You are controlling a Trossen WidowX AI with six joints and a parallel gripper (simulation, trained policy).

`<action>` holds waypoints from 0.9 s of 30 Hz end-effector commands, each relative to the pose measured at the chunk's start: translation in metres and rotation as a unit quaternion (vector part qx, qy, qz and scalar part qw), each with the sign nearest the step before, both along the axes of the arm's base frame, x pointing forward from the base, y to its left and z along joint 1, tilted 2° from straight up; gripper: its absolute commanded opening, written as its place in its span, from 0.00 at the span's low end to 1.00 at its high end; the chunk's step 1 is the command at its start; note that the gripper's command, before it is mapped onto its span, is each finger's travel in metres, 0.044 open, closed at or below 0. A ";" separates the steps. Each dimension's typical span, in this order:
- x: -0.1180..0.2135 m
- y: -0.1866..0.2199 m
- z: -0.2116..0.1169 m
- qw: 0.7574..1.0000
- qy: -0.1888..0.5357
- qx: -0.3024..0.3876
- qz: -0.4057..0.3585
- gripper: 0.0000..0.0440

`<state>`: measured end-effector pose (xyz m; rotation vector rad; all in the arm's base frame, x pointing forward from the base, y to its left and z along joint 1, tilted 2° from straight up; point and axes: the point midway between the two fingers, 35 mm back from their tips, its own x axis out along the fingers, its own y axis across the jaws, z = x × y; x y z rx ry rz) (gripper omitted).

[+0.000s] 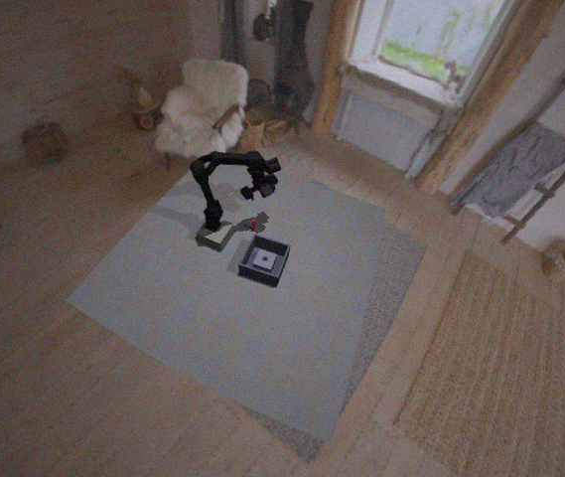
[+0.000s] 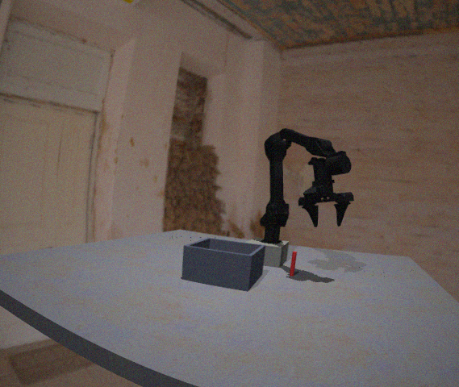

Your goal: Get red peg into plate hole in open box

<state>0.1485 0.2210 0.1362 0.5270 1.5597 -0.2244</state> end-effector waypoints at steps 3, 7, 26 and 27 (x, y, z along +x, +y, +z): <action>0.007 -0.027 -0.011 0.997 0.023 -0.050 -0.047 1.00; 0.010 -0.044 -0.021 0.993 0.041 -0.084 -0.075 1.00; 0.017 -0.079 -0.079 0.977 0.070 -0.158 -0.124 1.00; 0.017 -0.079 -0.082 0.977 0.069 -0.159 -0.125 1.00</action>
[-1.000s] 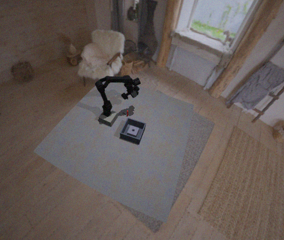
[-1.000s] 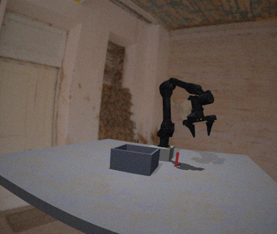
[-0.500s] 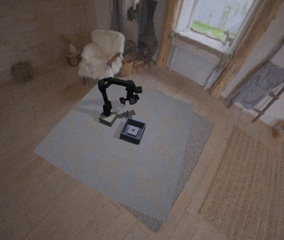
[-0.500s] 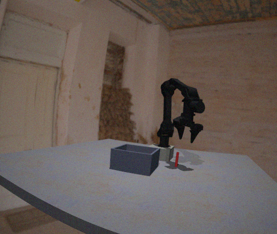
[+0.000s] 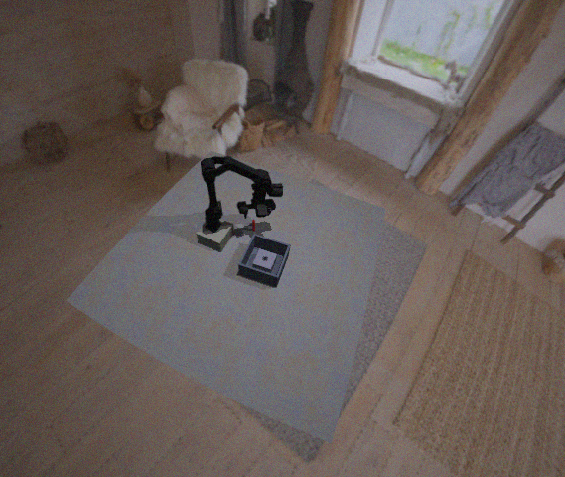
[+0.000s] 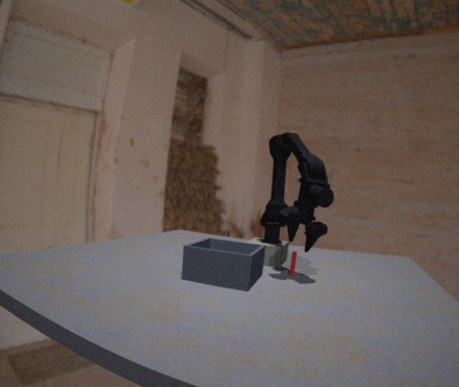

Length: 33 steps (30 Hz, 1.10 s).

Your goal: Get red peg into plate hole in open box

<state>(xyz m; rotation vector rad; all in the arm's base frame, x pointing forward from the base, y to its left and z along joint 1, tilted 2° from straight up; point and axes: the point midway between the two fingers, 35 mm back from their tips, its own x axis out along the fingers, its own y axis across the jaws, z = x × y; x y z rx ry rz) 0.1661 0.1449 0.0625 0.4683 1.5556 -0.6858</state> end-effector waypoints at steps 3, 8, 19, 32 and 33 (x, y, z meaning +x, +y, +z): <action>0.001 -0.005 -0.020 1.000 -0.001 -0.013 -0.004 1.00; 0.004 -0.007 -0.043 1.000 -0.010 -0.017 -0.005 1.00; 0.002 -0.015 -0.081 1.000 -0.010 -0.030 0.001 0.68; 0.000 -0.024 -0.087 0.998 0.012 -0.059 0.006 0.02; 0.003 -0.023 -0.084 0.998 0.007 -0.060 0.008 0.01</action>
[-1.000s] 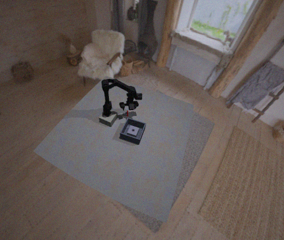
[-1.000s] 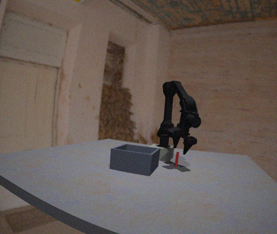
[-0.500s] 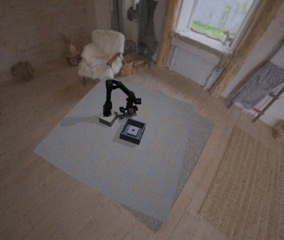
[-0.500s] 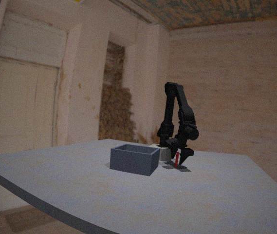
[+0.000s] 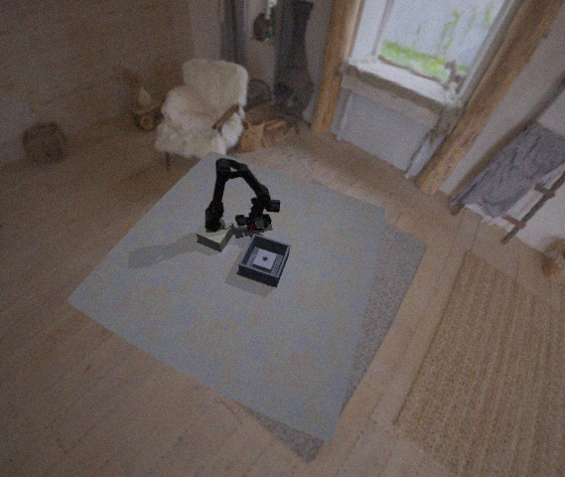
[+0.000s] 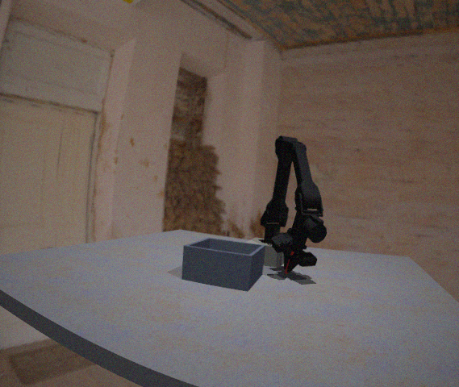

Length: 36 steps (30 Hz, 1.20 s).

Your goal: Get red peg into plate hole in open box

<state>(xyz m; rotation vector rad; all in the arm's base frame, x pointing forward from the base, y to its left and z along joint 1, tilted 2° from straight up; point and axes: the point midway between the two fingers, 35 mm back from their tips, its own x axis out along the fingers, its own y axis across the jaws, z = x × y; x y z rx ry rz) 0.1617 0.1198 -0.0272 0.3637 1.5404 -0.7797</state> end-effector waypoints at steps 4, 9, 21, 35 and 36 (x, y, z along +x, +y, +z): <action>0.017 0.002 0.020 1.000 -0.027 -0.004 0.009 0.00; 0.028 -0.001 0.041 0.999 -0.046 -0.009 0.009 0.00; 0.060 -0.014 0.094 0.995 -0.097 -0.020 -0.012 0.00; 0.102 -0.058 0.127 0.986 -0.142 -0.037 -0.082 0.00; 0.105 -0.062 0.128 0.985 -0.144 -0.038 -0.086 0.00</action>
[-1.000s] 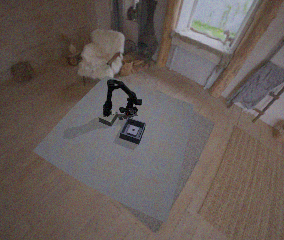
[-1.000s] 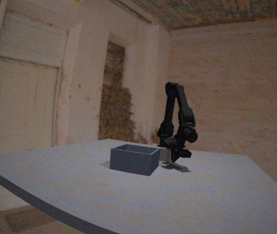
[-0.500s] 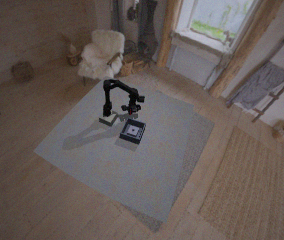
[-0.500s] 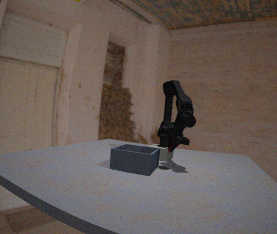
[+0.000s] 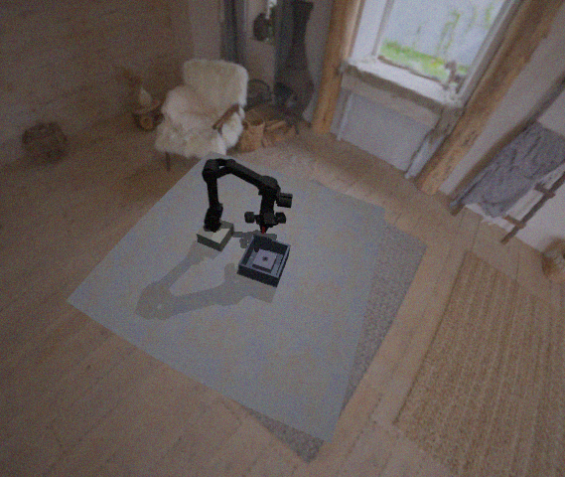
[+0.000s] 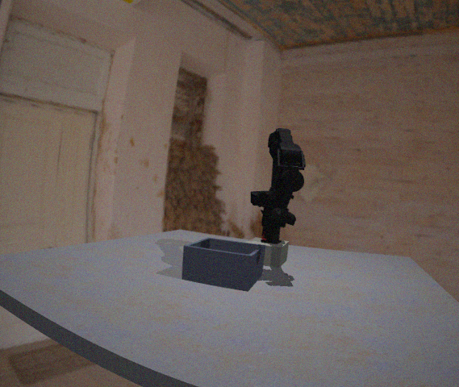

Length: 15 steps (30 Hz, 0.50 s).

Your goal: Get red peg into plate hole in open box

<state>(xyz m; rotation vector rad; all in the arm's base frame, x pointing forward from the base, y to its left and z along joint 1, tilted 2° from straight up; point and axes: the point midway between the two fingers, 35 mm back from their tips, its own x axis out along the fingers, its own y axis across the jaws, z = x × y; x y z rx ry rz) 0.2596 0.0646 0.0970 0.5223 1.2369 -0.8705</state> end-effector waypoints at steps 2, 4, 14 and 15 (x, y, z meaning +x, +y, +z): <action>0.013 -0.015 0.005 1.000 -0.012 -0.003 -0.014 0.00; 0.019 -0.023 0.004 1.000 -0.014 -0.004 -0.020 0.00; 0.047 -0.062 -0.006 0.999 -0.019 0.000 -0.026 0.00; 0.049 -0.065 -0.008 1.000 -0.018 0.002 -0.025 0.00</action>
